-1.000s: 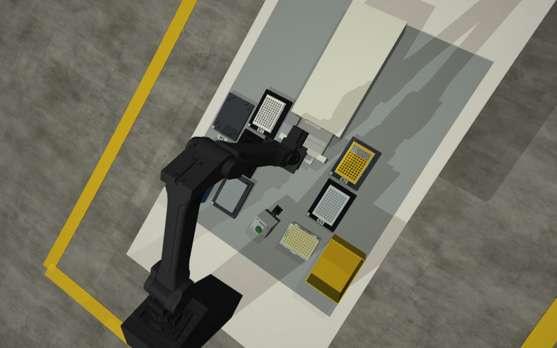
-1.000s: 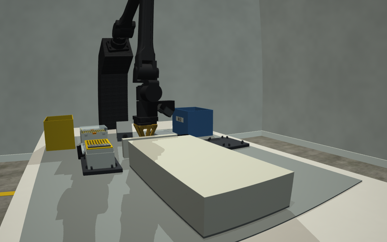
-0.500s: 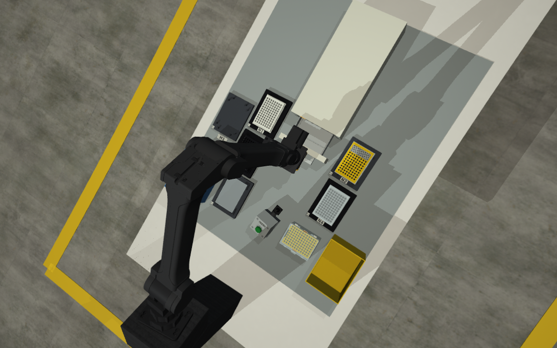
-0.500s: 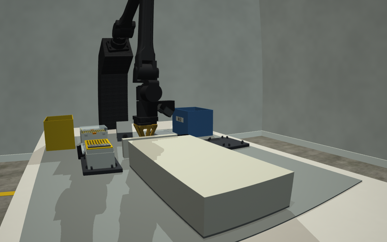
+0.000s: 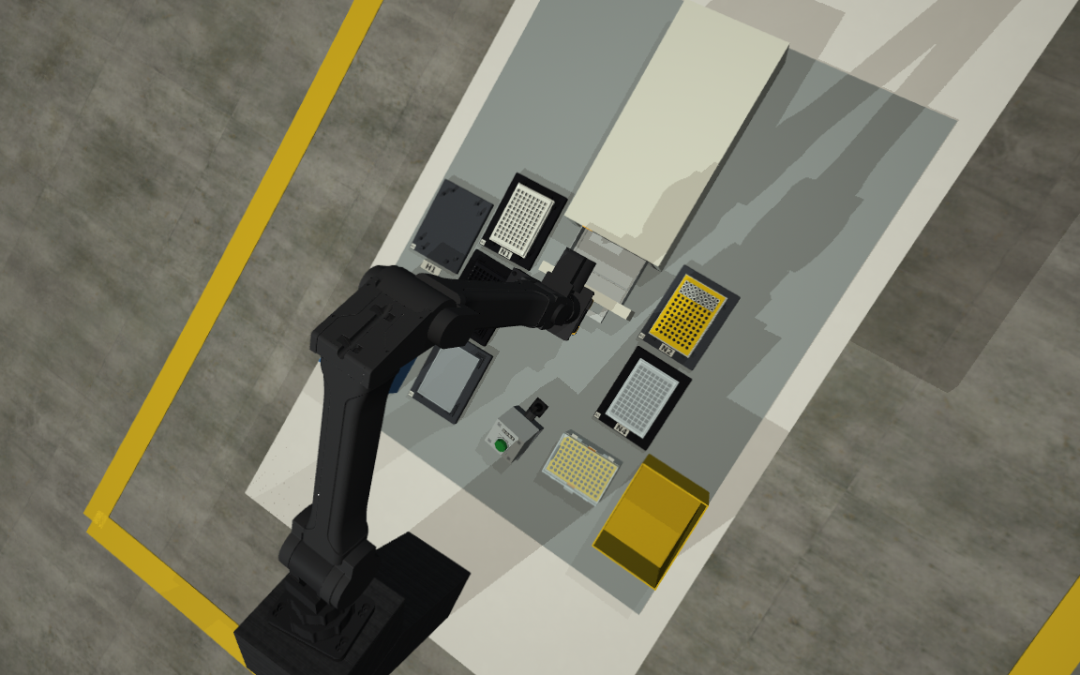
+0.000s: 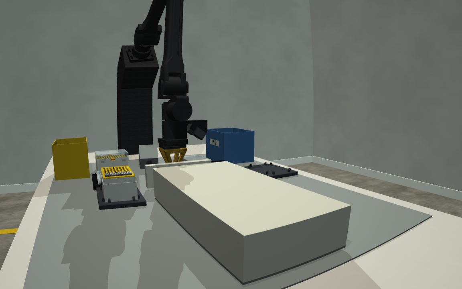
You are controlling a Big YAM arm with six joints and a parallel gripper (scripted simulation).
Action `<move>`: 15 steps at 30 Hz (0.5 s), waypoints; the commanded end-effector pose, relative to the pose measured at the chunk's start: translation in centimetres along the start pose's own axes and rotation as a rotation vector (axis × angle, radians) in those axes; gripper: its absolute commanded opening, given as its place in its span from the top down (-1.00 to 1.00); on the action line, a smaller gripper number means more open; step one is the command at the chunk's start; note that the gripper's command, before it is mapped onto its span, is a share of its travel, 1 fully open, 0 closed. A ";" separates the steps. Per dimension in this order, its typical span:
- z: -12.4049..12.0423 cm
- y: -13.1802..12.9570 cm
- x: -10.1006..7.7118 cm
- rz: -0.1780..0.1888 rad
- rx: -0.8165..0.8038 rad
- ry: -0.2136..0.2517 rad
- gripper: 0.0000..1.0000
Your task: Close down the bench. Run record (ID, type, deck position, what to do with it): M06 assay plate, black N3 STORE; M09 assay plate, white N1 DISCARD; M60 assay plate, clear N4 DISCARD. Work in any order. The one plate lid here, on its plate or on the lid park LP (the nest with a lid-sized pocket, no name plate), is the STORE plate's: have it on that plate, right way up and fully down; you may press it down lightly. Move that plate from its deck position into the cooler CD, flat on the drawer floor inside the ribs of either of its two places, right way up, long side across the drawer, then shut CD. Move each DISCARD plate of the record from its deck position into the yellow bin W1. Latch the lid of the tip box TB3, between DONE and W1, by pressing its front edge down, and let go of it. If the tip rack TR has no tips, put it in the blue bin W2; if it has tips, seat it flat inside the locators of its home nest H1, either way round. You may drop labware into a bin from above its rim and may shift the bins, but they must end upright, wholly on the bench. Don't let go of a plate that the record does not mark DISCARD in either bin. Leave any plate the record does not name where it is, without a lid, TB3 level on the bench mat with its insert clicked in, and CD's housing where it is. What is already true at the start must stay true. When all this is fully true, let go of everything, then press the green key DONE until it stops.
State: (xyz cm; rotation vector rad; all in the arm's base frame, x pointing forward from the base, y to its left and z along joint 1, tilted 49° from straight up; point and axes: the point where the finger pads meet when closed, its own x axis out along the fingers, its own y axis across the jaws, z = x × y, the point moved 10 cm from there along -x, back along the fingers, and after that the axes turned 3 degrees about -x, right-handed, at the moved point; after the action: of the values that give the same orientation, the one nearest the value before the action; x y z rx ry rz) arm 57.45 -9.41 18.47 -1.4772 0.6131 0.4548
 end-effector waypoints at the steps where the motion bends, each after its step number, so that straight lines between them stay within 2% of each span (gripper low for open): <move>1: 0.8 2.2 0.2 0.036 0.007 -0.009 0.40; 6: 0.8 2.7 0.3 0.040 0.007 -0.009 0.40; 7: 0.8 3.3 0.5 0.064 0.008 -0.010 0.40; 9: 0.8 3.3 0.5 0.048 0.007 -0.009 0.40; 11: 0.8 3.5 0.5 0.062 0.008 -0.010 0.40; 15: 0.8 3.5 0.5 0.062 0.008 -0.010 0.40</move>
State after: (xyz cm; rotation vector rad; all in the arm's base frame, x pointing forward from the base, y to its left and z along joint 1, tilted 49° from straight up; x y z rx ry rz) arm 56.64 -9.27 17.55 -1.4752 0.6177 0.4598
